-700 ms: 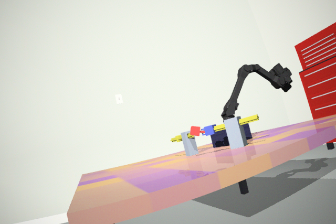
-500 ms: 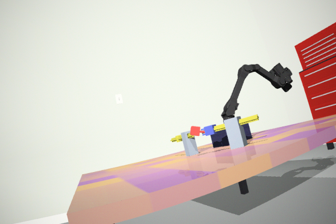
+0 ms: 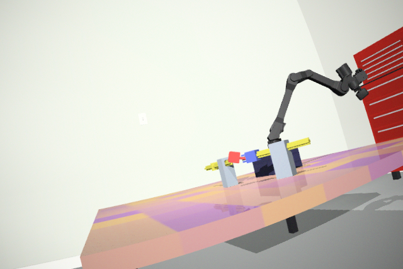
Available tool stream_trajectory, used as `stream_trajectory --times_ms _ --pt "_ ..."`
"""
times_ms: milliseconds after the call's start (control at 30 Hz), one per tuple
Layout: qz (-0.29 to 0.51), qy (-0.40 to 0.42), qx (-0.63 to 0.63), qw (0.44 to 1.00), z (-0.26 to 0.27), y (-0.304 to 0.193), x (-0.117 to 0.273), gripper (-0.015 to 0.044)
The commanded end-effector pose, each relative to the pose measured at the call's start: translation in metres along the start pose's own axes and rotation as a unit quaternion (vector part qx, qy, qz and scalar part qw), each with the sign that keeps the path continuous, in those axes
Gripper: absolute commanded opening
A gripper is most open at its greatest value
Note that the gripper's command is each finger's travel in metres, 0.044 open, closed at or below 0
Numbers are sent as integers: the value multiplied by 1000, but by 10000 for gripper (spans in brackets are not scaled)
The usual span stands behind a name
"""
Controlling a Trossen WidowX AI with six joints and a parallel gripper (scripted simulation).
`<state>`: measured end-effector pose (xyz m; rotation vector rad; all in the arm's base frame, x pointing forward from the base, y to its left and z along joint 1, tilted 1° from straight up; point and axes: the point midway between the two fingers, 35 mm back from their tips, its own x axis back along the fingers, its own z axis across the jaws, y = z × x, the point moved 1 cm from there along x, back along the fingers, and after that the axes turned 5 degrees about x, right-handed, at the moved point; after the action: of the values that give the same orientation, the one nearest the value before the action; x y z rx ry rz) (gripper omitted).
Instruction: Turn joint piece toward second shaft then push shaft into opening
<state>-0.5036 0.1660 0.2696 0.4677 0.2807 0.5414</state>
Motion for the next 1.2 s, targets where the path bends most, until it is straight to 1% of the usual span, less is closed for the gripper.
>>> stream_trajectory --times_ms 0,133,400,667,933,1167 --pt "-44 -32 1 999 -11 26 28 440" --pt "-97 -74 3 993 -25 56 67 440" --pt "-170 -132 -23 976 -35 91 144 440" --pt "-270 -202 -58 940 -46 118 230 440" --pt "-364 -286 -73 884 -55 132 335 440" --pt "-437 -345 -89 826 -43 126 429 440"
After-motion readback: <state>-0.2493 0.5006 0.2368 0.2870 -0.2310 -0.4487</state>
